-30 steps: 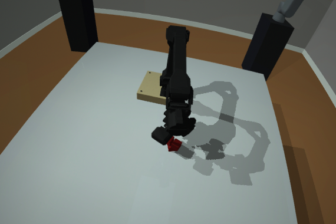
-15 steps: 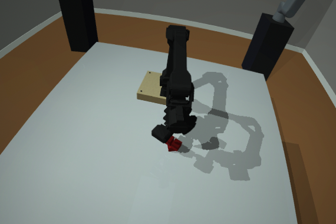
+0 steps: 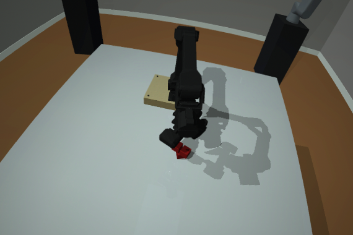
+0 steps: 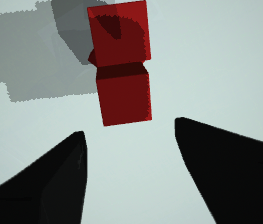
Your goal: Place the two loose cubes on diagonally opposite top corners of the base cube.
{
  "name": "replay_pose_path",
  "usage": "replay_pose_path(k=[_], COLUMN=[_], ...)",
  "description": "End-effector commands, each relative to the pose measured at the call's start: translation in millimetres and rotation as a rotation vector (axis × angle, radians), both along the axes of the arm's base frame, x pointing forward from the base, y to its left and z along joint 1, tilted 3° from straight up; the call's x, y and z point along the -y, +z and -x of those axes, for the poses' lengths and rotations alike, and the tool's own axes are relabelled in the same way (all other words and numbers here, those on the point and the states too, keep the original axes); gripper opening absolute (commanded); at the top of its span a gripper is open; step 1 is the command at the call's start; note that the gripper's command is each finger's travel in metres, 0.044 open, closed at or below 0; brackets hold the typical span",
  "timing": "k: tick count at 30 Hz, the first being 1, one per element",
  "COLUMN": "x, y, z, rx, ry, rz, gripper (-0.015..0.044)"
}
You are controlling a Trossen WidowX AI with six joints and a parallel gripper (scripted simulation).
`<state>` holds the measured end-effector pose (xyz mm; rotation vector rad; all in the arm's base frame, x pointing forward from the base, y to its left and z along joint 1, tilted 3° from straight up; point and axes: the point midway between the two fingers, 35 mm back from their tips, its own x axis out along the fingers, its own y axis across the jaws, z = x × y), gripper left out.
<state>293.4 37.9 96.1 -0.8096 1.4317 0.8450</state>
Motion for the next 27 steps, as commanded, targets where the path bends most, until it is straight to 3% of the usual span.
replay_pose_path(k=[1, 4, 12, 27], x=[0, 0, 0, -10], y=[4, 4, 10, 11], z=[-1, -1, -1, 0], rx=[0.011, 0.011, 0.003, -0.005], ry=[0.002, 0.002, 0.000, 0.000], rz=[-0.001, -0.001, 0.000, -0.001], gripper=[0.0205, 0.0205, 0.0400, 0.0400])
